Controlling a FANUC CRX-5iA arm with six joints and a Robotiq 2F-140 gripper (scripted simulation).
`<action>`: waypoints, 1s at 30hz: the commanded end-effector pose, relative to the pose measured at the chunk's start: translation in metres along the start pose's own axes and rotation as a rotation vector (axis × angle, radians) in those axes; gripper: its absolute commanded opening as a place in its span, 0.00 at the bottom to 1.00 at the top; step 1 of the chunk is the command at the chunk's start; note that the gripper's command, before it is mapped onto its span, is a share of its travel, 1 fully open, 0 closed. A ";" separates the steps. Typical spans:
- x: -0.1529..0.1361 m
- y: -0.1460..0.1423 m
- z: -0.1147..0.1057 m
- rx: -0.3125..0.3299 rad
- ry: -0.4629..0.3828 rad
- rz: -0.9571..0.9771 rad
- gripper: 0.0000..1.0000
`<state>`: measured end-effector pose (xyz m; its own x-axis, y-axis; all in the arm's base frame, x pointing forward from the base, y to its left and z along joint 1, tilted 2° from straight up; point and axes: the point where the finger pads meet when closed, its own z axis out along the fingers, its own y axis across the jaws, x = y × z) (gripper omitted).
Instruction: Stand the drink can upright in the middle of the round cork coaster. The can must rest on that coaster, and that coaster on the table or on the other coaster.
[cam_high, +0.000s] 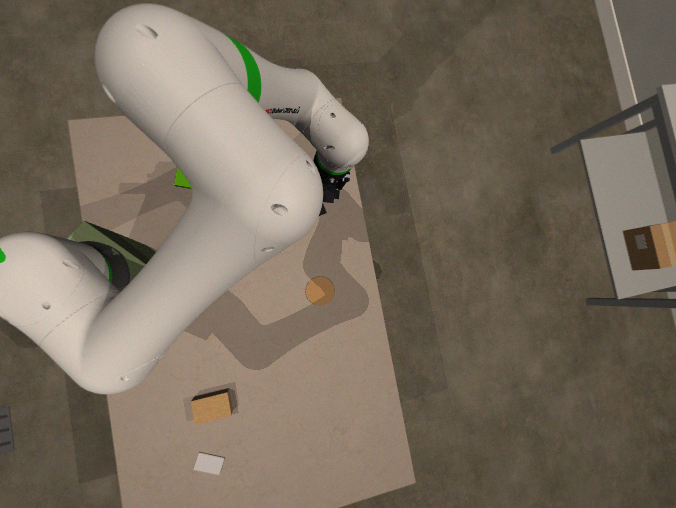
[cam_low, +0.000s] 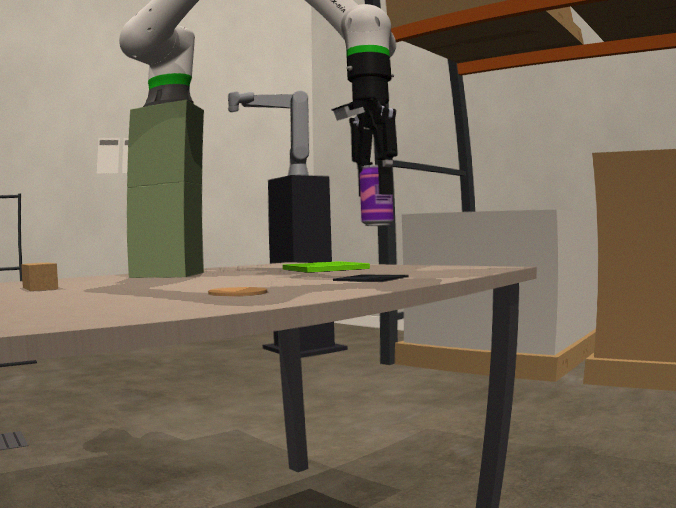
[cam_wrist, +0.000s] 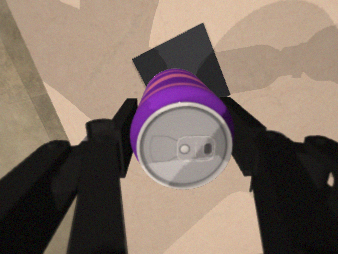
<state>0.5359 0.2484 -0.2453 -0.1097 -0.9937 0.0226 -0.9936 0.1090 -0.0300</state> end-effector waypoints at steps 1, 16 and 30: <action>0.002 -0.002 -0.001 0.002 -0.001 0.000 0.10; 0.032 -0.015 -0.001 0.001 -0.002 0.000 0.10; 0.089 -0.033 -0.001 0.001 -0.002 0.000 0.10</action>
<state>0.5555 0.1703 -0.2425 -0.1100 -0.9937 0.0221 -0.9936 0.1093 -0.0295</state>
